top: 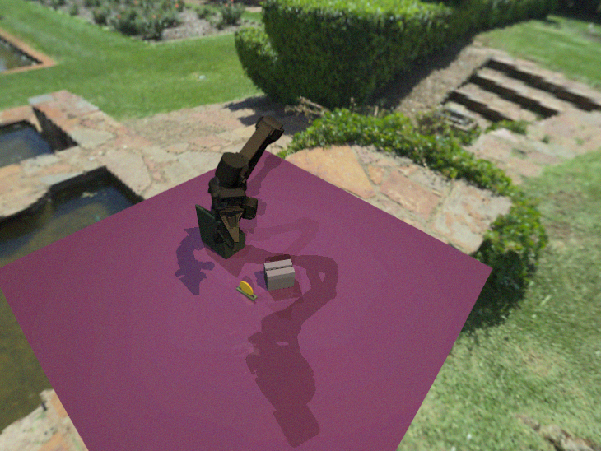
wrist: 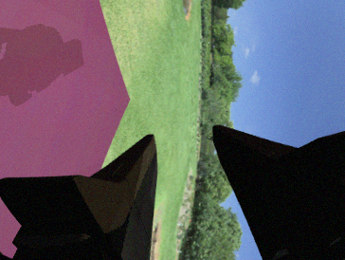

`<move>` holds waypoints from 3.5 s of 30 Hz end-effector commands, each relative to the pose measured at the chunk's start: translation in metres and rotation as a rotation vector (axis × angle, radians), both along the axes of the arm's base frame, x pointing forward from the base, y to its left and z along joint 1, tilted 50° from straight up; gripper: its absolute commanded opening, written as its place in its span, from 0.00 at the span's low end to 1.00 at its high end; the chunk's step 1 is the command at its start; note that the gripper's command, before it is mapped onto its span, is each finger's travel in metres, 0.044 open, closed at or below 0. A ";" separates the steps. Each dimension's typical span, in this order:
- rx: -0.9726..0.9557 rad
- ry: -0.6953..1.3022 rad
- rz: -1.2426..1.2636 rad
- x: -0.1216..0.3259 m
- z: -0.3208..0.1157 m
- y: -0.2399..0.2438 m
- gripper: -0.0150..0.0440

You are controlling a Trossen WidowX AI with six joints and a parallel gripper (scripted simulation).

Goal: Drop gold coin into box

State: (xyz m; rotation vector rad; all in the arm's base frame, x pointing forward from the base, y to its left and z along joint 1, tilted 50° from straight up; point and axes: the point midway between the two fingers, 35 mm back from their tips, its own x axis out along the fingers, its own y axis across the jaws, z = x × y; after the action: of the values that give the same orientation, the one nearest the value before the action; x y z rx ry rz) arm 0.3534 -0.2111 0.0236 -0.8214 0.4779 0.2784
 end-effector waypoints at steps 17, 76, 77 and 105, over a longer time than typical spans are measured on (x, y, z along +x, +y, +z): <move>0.937 1.365 -0.082 -0.093 -0.078 0.182 0.53; 0.941 1.366 -0.079 -0.110 -0.145 0.265 0.53; 0.942 1.366 -0.079 -0.110 -0.146 0.266 0.53; 0.939 1.364 -0.083 -0.105 -0.137 0.254 0.25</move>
State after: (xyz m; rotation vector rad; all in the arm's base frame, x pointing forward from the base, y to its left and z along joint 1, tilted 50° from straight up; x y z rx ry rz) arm 0.2431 0.0493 -0.1173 0.4509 1.4966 0.9051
